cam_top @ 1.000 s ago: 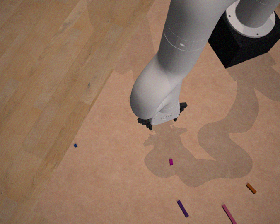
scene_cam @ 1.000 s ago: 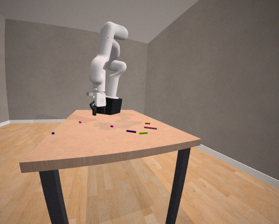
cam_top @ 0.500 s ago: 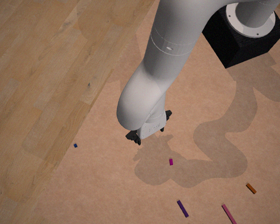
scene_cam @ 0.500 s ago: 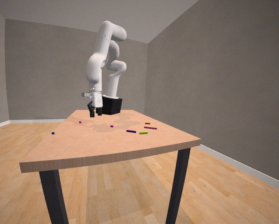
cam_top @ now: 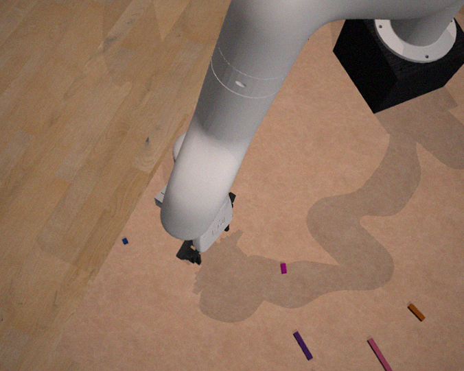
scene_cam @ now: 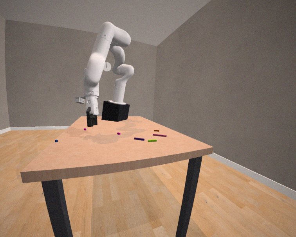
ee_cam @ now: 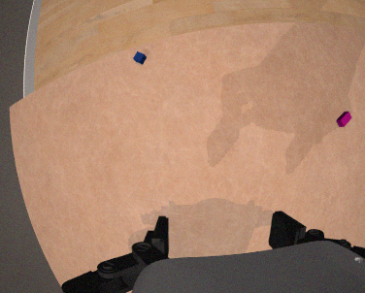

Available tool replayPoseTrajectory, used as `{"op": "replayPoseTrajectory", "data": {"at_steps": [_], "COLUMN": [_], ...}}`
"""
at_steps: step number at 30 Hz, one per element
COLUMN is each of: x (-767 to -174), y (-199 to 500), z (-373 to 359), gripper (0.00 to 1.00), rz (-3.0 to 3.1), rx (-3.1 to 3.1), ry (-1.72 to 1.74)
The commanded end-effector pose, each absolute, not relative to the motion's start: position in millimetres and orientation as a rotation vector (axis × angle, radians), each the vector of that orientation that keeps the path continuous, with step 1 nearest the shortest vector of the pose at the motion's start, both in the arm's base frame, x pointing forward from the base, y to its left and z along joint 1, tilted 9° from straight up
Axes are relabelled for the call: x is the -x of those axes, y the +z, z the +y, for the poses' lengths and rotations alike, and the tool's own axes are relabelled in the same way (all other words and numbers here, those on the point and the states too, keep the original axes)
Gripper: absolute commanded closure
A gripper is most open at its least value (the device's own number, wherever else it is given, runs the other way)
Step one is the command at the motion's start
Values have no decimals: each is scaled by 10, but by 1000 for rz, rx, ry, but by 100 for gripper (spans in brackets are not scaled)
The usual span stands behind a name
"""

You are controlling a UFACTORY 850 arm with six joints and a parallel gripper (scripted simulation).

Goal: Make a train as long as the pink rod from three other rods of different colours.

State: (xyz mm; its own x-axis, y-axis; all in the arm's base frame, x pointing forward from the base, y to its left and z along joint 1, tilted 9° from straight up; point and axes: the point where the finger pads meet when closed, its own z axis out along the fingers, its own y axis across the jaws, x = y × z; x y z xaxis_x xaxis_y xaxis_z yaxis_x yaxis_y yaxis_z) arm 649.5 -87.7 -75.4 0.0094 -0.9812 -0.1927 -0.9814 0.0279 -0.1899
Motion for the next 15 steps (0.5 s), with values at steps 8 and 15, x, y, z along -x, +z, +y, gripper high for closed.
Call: {"op": "replayPoseTrajectory", "data": {"at_steps": [8, 15], "x": [-6856, -6862], "y": [-752, -752], "z": [-1262, -1272], "gripper": [0, 0], "rz": [1906, 1903], "rx": [2306, 2312], "ry": [36, 34]}}
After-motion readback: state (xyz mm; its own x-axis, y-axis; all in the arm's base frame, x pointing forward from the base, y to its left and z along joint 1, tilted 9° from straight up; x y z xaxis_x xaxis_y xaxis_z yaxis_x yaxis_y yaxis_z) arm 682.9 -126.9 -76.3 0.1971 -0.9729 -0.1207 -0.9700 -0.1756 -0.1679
